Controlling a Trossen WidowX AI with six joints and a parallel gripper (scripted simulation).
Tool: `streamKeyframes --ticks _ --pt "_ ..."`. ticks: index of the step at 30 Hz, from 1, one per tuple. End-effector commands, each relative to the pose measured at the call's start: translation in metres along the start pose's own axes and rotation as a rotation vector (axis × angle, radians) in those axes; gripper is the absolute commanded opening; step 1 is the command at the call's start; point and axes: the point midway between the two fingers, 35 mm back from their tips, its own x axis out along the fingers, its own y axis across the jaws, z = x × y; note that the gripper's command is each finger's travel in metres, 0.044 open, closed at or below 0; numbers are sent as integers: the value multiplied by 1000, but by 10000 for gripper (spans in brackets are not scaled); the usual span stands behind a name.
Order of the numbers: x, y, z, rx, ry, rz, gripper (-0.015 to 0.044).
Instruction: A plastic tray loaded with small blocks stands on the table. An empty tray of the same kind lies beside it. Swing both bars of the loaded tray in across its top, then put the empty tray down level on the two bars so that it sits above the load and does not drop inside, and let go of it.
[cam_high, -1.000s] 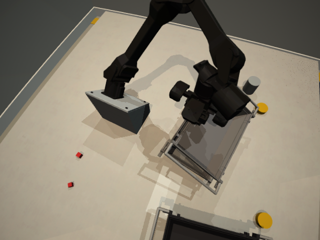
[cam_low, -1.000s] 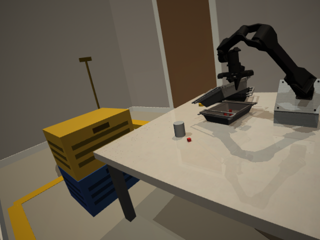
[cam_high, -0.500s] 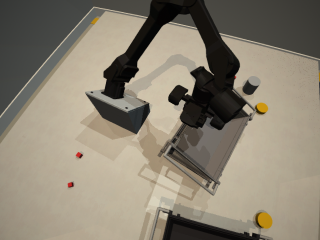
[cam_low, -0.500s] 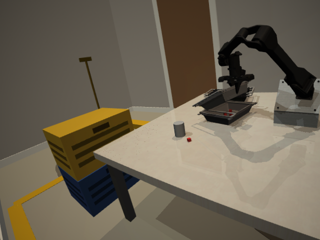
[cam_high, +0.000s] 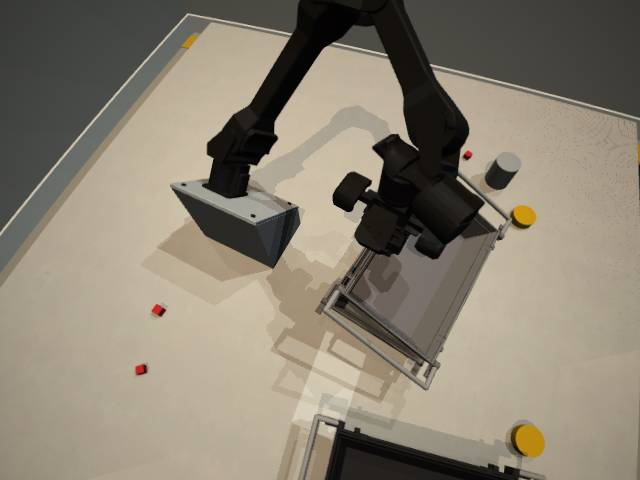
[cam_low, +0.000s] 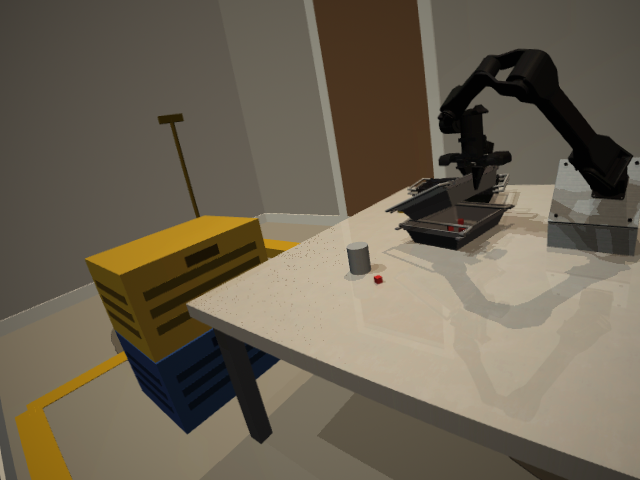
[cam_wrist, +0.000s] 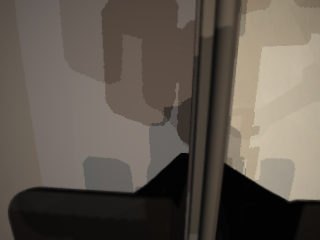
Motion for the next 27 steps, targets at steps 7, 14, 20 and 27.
streamKeyframes --ticks 7,14,20,27 --pt "7 -6 -2 -2 3 0 0" --pt "13 -9 -2 -2 3 0 0" --pt "15 -11 -2 -2 3 -1 0" --pt "22 -14 -2 -2 4 -1 0"
